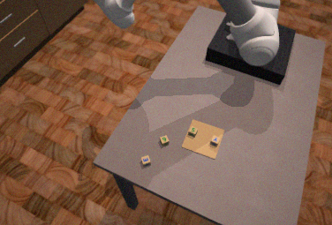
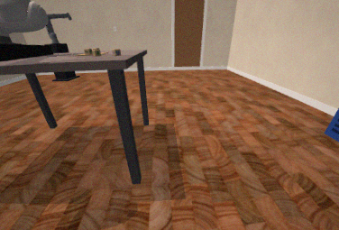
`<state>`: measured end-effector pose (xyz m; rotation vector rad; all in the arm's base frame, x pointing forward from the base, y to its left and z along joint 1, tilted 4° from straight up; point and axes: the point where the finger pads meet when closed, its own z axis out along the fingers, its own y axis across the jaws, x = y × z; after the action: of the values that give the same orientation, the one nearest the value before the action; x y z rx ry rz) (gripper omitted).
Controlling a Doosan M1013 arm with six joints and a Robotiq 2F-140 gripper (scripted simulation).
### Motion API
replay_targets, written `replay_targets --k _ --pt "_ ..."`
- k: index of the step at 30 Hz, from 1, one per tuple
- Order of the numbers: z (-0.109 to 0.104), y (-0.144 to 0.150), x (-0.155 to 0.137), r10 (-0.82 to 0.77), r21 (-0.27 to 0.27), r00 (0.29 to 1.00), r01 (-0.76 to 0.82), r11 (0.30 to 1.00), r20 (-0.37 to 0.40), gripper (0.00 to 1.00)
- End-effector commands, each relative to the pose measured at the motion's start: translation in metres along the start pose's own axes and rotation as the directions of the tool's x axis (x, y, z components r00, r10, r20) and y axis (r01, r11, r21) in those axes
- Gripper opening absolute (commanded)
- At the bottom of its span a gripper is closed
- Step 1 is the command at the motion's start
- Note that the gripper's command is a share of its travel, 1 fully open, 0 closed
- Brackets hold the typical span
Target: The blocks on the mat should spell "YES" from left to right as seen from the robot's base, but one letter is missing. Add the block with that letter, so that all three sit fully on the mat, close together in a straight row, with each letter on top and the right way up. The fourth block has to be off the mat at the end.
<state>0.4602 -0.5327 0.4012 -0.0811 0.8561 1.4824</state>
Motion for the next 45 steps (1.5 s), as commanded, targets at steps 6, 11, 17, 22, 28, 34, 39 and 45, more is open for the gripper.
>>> replay_targets --k 6,11,17,22,28,34,39,45 --pt "0.0 0.0 0.0 0.0 0.0 1.0 0.0 1.0 0.0 1.0" --pt "0.0 0.0 0.0 0.0 0.0 1.0 0.0 1.0 0.0 1.0" --pt "0.0 0.0 0.0 0.0 0.0 1.0 0.0 1.0 0.0 1.0" --pt "0.011 -0.013 0.01 0.062 0.014 0.998 -0.062 0.998 -0.023 1.0" --pt "0.05 -0.059 0.053 0.279 0.08 0.955 -0.272 0.959 -0.1 1.0" --pt "0.071 -0.082 0.081 0.395 0.131 0.908 -0.379 0.916 -0.138 1.0" --pt "0.101 -0.114 0.129 0.561 0.225 0.807 -0.521 0.824 -0.187 1.0" --pt "0.127 -0.141 0.18 0.699 0.331 0.682 -0.622 0.71 -0.216 1.0"
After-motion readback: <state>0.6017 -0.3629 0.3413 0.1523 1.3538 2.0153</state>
